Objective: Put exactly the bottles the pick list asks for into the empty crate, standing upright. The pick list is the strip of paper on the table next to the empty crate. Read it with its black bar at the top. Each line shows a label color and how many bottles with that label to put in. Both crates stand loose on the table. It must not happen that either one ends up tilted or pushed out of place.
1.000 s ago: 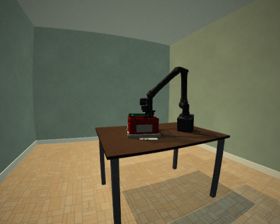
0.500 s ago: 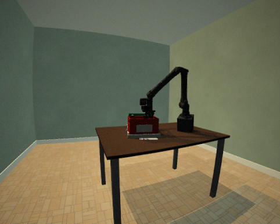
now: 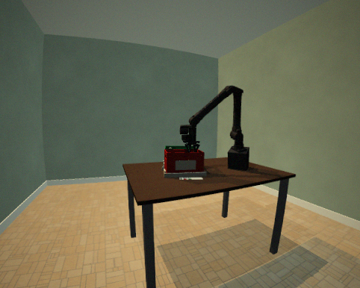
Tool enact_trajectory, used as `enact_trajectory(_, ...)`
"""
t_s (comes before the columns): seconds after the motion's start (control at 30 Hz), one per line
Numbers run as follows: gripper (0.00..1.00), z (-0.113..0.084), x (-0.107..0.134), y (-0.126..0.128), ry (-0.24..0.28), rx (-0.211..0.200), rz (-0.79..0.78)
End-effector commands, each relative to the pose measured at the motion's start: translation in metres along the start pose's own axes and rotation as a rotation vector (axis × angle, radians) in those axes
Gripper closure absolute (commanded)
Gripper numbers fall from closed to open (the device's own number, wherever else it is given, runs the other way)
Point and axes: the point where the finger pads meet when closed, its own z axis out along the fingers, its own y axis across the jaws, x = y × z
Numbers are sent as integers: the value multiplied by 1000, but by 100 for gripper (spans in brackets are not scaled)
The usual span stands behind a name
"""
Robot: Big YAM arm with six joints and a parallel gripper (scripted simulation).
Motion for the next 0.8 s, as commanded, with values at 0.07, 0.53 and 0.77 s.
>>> enact_trajectory(0.07,39,5,-1,4,1,-3,-1)
enact_trajectory(0.53,39,6,-4,1,-6,3,-2)
enact_trajectory(0.77,39,9,0,3,1,-3,-1)
